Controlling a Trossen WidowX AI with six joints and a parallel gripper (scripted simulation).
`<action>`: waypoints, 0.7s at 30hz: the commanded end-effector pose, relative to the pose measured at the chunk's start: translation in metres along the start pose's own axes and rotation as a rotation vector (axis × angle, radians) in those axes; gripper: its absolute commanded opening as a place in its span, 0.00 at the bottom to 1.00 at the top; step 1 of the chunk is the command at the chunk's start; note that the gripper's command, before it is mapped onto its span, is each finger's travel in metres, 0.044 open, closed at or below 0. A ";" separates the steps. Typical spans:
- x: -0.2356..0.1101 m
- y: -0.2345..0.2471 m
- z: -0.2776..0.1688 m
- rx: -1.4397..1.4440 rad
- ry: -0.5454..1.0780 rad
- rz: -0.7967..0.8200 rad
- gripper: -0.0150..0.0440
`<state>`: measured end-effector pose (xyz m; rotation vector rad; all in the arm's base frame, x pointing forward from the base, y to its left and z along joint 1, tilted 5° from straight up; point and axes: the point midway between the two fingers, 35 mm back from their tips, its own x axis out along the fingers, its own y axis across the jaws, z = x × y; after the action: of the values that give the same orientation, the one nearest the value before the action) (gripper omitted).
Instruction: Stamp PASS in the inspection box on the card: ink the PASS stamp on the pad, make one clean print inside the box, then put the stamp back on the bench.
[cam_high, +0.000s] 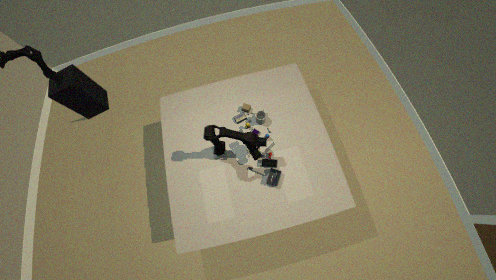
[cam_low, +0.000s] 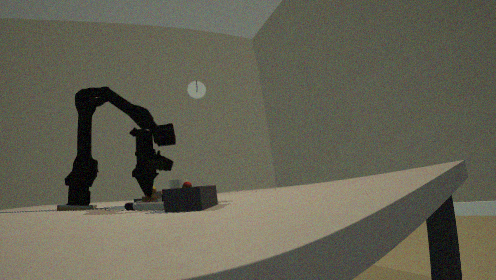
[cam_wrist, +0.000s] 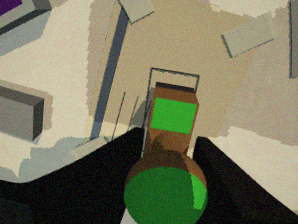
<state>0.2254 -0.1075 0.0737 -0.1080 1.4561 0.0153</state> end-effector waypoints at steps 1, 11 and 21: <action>-0.002 0.000 0.001 -0.006 -0.003 0.004 0.25; -0.017 -0.001 0.002 -0.006 -0.003 0.004 0.25; -0.033 -0.001 0.003 -0.006 -0.004 0.004 0.25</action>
<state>0.2240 -0.1074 0.1010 -0.1069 1.4594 0.0164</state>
